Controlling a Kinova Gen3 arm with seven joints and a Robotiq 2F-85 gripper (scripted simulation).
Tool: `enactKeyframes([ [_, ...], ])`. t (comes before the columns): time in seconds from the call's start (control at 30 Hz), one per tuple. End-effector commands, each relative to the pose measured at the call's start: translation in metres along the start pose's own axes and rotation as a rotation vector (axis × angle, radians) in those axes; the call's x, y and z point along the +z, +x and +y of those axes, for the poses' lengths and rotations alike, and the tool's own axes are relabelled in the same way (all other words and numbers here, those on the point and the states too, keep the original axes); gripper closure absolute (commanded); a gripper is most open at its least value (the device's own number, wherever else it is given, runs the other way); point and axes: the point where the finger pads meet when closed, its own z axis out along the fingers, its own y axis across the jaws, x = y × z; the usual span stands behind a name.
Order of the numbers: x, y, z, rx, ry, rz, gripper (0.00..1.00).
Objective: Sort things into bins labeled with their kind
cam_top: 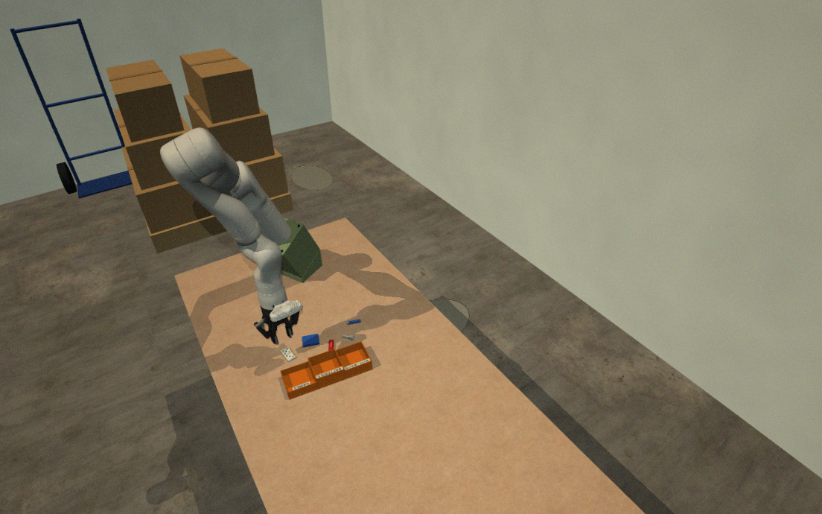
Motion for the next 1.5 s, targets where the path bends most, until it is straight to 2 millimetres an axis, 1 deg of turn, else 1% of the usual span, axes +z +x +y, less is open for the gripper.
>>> enactKeyframes([
  [0.0, 0.000, 0.001, -0.001, -0.003, 0.000, 0.002, 0.59],
  [1.27, 0.000, 0.004, -0.003, -0.003, 0.000, 0.002, 0.59],
  [1.47, 0.024, 0.002, -0.003, -0.003, 0.000, 0.002, 0.59],
])
